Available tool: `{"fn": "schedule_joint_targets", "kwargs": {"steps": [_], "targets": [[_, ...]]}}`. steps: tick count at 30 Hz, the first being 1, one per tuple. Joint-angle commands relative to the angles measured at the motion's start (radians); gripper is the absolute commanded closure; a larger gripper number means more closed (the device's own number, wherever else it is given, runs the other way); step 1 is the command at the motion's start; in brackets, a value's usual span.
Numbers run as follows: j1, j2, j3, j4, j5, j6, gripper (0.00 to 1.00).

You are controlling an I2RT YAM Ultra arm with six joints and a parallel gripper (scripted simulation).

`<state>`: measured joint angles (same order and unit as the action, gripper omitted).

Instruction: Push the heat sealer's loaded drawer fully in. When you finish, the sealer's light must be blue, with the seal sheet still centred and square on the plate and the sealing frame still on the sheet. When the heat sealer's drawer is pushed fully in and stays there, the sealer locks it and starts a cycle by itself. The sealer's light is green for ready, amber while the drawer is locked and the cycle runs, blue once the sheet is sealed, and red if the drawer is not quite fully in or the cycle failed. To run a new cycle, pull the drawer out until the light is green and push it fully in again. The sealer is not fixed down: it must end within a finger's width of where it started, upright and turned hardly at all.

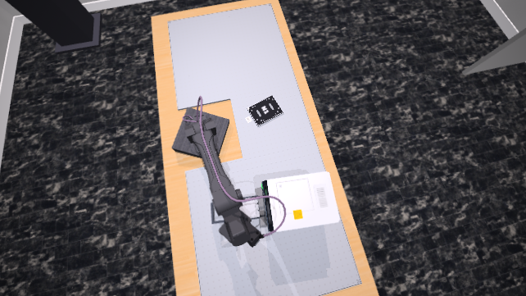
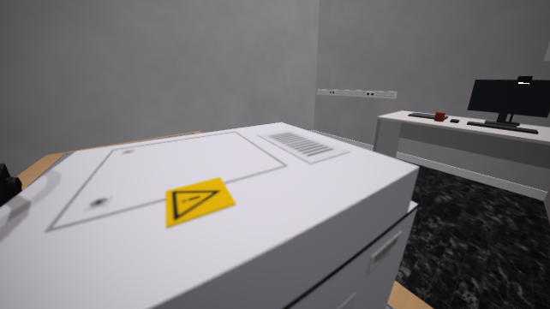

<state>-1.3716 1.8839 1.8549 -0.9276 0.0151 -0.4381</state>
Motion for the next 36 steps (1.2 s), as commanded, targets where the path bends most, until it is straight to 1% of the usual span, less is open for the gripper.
{"fn": "schedule_joint_targets", "kwargs": {"steps": [1,2,3,4,6,7,9,10,11,13,14,15,16,17,20,23,24,26,27,28,29,30,31,32,33,36], "targets": [[-0.013,-0.043,-0.086,0.021,-0.021,0.019,0.55],[-0.013,-0.051,-0.113,0.038,-0.021,0.018,0.55],[-0.018,-0.040,-0.098,-0.013,-0.023,0.037,0.55],[-0.024,0.002,-0.063,-0.035,-0.026,0.054,0.55],[-0.024,0.002,-0.063,-0.035,-0.026,0.054,0.55],[-0.030,0.013,-0.034,-0.060,-0.030,0.070,0.55],[-0.042,0.034,-0.007,-0.108,-0.037,0.104,0.55],[-0.047,0.030,-0.021,-0.104,-0.040,0.101,0.55],[-0.052,0.005,-0.071,-0.101,-0.042,0.097,0.55],[-0.063,-0.023,-0.115,-0.078,-0.047,0.087,0.55],[-0.069,-0.033,-0.138,-0.040,-0.050,0.080,0.55],[-0.075,-0.042,-0.161,-0.027,-0.053,0.062,0.55],[-0.081,-0.031,-0.146,-0.078,-0.056,0.094,0.55],[-0.088,0.010,-0.110,-0.099,-0.061,0.110,0.55],[-0.109,0.040,-0.065,-0.166,-0.074,0.158,0.55],[-0.115,0.038,-0.075,-0.165,-0.077,0.155,0.55],[-0.121,0.001,-0.127,-0.164,-0.080,0.150,0.55],[-0.133,-0.016,-0.169,-0.138,-0.084,0.133,0.55],[-0.139,-0.026,-0.191,-0.105,-0.086,0.118,0.55],[-0.145,-0.015,-0.179,-0.153,-0.089,0.151,0.55],[-0.152,-0.001,-0.177,-0.167,-0.092,0.162,0.55],[-0.159,-0.019,-0.197,-0.156,-0.095,0.155,0.55],[-0.166,-0.029,-0.217,-0.121,-0.096,0.147,0.55],[-0.173,-0.020,-0.208,-0.166,-0.099,0.167,0.55],[-0.181,0.009,-0.173,-0.182,-0.102,0.184,0.55],[-0.206,0.042,-0.142,-0.235,-0.113,0.236,0.55]]}}
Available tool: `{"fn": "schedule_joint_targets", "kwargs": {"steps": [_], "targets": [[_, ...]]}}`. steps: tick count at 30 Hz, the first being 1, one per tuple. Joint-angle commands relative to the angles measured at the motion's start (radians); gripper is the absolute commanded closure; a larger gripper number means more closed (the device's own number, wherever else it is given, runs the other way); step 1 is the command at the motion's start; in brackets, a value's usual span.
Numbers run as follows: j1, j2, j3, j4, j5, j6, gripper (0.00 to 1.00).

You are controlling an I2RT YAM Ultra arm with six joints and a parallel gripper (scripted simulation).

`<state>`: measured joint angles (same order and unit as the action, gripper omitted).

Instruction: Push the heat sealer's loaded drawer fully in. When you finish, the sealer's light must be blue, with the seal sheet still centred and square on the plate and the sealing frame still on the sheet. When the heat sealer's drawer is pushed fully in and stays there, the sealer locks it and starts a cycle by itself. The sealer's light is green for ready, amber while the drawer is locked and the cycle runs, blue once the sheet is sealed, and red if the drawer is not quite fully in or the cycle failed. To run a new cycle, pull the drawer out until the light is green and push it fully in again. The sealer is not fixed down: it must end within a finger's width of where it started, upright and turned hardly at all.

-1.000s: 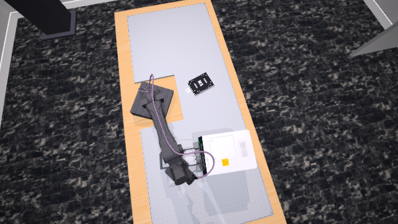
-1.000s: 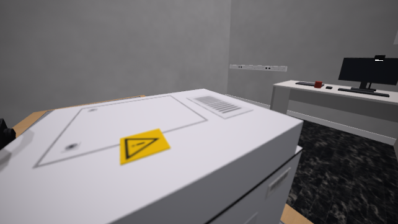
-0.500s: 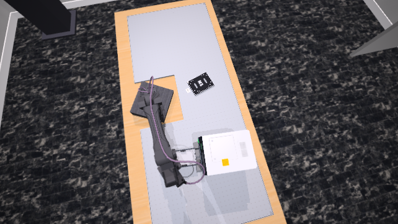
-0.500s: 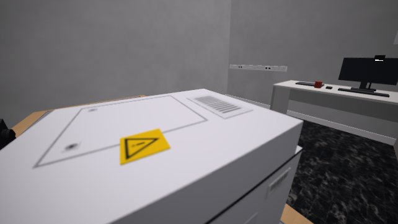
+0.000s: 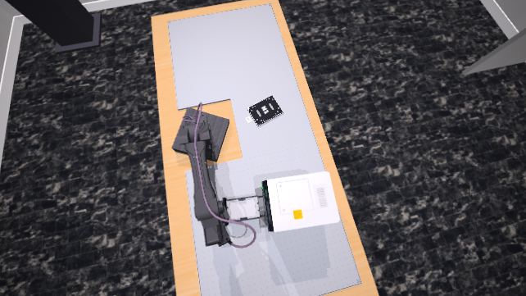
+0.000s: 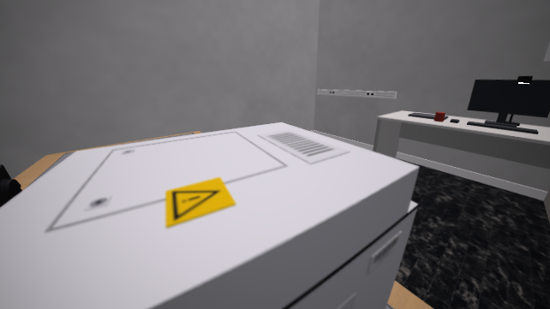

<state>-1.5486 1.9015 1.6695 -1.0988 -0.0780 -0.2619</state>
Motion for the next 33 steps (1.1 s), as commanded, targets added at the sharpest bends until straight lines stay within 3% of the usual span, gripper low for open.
{"fn": "schedule_joint_targets", "kwargs": {"steps": [1,4,8,10,11,12,17,23,28,29,33], "targets": [[-0.036,0.025,0.040,-0.071,-0.022,0.065,0.55],[-0.044,0.020,0.023,-0.067,-0.024,0.058,0.55],[-0.074,-0.042,-0.080,-0.013,-0.030,0.013,0.55],[-0.091,0.013,-0.044,-0.074,-0.040,0.057,0.55],[-0.097,0.016,-0.070,-0.076,-0.044,0.058,0.55],[-0.102,-0.009,-0.090,-0.045,-0.044,0.052,0.55],[-0.131,-0.011,-0.086,-0.089,0.014,0.174,0.55],[-0.171,-0.043,-0.132,-0.068,0.010,0.125,0.55],[-0.203,-0.045,-0.093,-0.110,0.048,0.257,0.55],[-0.212,-0.045,-0.136,-0.113,0.050,0.249,0.55],[-0.253,-0.065,-0.166,-0.106,0.049,0.195,0.55]]}}
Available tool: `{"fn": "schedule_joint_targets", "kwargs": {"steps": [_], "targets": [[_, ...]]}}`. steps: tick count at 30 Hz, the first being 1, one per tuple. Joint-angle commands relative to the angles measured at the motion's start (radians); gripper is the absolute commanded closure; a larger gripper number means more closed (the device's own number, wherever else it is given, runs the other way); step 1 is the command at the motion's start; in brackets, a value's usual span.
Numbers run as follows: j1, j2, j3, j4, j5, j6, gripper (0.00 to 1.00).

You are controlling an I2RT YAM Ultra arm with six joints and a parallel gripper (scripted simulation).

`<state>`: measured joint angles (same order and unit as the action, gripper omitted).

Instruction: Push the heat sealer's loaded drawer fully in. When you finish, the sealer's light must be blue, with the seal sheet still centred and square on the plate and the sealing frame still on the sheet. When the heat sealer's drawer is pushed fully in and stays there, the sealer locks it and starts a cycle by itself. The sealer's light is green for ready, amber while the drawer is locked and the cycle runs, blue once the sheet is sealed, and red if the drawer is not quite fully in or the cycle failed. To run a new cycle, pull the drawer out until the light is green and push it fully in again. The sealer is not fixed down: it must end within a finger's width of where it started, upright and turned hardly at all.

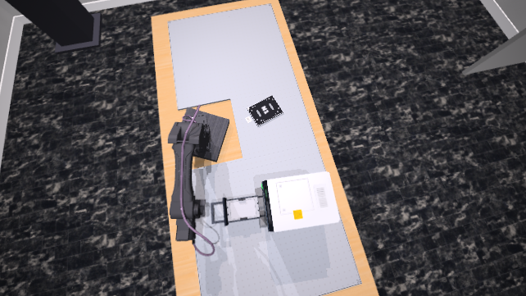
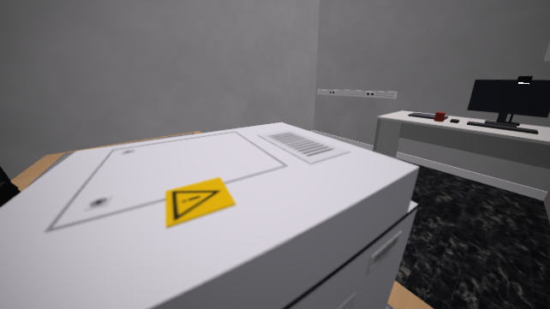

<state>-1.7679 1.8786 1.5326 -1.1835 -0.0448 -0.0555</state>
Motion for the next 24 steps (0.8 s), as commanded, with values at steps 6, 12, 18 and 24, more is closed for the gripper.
{"fn": "schedule_joint_targets", "kwargs": {"steps": [6,12,18,24], "targets": [[-0.067,-0.049,0.003,-0.040,0.038,0.063,0.55],[-0.120,-0.066,-0.062,-0.051,0.053,0.057,0.55],[-0.112,-0.070,-0.040,-0.048,0.046,0.048,0.55],[-0.116,-0.070,-0.040,-0.048,0.045,0.051,0.55]]}}
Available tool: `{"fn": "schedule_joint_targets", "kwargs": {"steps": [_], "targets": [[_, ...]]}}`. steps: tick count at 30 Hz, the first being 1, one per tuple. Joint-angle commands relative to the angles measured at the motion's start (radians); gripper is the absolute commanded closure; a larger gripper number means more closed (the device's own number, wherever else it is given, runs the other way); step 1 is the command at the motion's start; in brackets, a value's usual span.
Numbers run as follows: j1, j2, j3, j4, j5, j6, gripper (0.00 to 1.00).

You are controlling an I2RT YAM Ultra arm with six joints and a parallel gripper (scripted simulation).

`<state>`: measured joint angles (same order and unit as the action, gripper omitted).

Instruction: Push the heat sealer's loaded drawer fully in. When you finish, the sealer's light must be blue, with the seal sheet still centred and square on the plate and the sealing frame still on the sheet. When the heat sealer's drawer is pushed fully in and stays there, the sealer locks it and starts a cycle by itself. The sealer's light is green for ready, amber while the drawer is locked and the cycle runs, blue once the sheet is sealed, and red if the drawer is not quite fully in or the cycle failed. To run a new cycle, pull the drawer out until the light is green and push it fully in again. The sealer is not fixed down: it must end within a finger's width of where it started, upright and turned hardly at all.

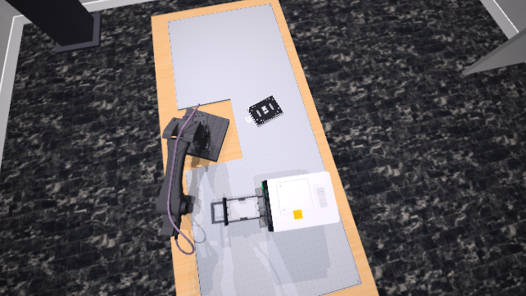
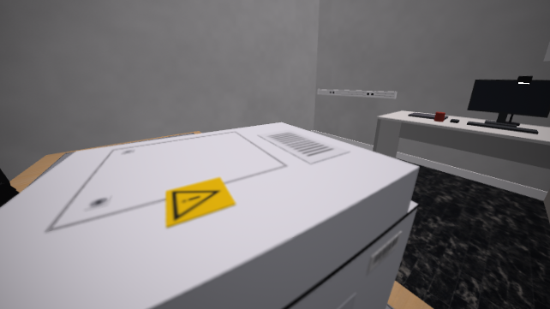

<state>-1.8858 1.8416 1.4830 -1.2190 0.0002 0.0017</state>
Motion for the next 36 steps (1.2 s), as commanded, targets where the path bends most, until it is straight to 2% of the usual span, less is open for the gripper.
{"fn": "schedule_joint_targets", "kwargs": {"steps": [1,32,34,36], "targets": [[0.002,-0.033,0.009,-0.012,0.000,-0.006,0.55],[0.002,-0.033,0.009,-0.012,0.000,-0.006,0.55],[0.014,-0.037,0.027,0.009,-0.042,-0.060,0.55],[0.032,-0.031,0.038,-0.014,-0.048,-0.048,0.55]]}}
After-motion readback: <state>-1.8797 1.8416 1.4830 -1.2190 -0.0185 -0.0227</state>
